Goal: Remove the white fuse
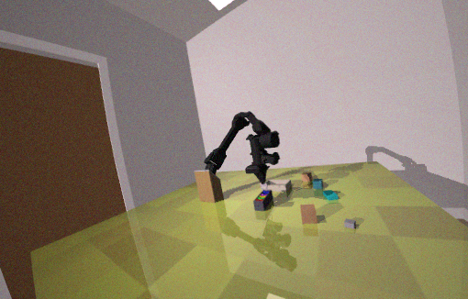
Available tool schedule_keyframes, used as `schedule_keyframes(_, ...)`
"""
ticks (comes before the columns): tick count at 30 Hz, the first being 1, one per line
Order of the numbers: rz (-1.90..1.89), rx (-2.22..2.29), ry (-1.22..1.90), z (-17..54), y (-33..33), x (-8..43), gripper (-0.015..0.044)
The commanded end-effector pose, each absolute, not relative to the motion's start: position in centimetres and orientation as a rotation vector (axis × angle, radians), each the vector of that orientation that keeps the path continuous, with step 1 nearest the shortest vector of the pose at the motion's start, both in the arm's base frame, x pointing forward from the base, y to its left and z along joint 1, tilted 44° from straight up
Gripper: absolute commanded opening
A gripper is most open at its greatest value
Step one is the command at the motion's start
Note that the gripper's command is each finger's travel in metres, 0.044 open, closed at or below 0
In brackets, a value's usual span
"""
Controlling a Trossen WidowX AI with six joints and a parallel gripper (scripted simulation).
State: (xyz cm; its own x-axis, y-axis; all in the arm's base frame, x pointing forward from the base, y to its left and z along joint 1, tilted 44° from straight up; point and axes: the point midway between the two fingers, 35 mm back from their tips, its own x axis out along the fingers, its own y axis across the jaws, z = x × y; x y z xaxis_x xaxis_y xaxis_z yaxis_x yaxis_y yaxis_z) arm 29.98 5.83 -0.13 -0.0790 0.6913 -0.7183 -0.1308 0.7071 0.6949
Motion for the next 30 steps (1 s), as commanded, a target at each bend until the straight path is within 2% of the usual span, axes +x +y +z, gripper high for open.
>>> schedule_keyframes(1,0.726,0.475,1.506,0.3,5.4,30.1,0.0)
schedule_keyframes(9,0.724,0.473,1.506,1.1,5.2,30.2,0.0)
schedule_keyframes(20,0.713,0.464,1.507,6.6,11.0,30.4,0.0)
schedule_keyframes(30,0.727,0.477,1.504,12.0,16.3,28.7,0.0)
